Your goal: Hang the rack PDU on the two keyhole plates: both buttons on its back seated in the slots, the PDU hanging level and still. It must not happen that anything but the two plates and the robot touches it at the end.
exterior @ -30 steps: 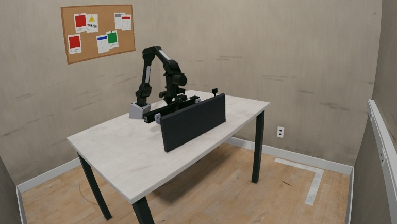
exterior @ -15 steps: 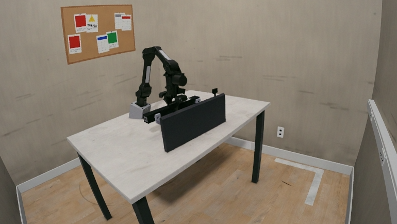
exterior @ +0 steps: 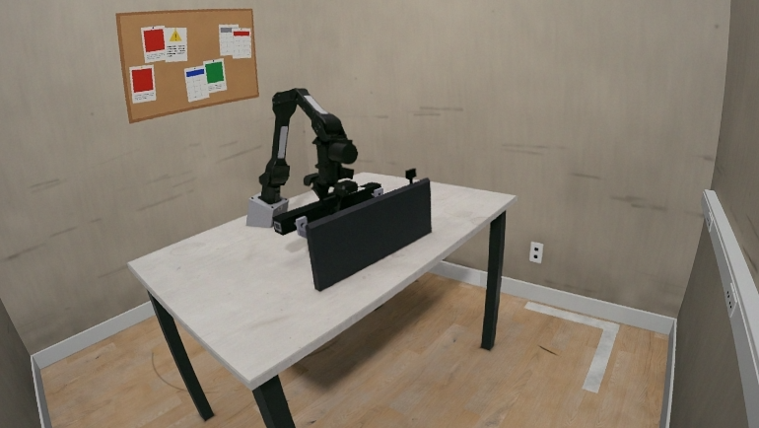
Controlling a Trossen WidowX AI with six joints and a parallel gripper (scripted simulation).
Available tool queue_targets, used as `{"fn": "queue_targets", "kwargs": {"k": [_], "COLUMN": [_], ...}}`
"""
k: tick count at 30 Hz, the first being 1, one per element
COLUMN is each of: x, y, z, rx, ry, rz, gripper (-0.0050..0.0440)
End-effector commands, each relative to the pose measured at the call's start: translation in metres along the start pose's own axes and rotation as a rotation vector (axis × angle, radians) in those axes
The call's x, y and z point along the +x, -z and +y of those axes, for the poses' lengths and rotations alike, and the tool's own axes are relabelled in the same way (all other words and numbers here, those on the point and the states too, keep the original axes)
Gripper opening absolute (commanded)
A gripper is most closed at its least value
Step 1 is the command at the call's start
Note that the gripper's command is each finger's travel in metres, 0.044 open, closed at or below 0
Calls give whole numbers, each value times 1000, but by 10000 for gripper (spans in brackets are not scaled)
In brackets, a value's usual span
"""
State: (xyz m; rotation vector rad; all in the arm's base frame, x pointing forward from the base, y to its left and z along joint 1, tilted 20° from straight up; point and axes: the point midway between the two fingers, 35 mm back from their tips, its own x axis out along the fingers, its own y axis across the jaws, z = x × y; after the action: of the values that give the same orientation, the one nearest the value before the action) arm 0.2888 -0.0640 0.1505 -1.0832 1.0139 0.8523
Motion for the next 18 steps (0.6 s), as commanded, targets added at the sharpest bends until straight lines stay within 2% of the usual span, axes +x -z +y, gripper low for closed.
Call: {"fn": "queue_targets", "kwargs": {"k": [1,18], "x": [-16,-20], "y": [-2,-2], "z": [-9,-6], "rx": [-7,-7], "ry": [52,52], "rz": [1,1], "gripper": [-50,-50]}}
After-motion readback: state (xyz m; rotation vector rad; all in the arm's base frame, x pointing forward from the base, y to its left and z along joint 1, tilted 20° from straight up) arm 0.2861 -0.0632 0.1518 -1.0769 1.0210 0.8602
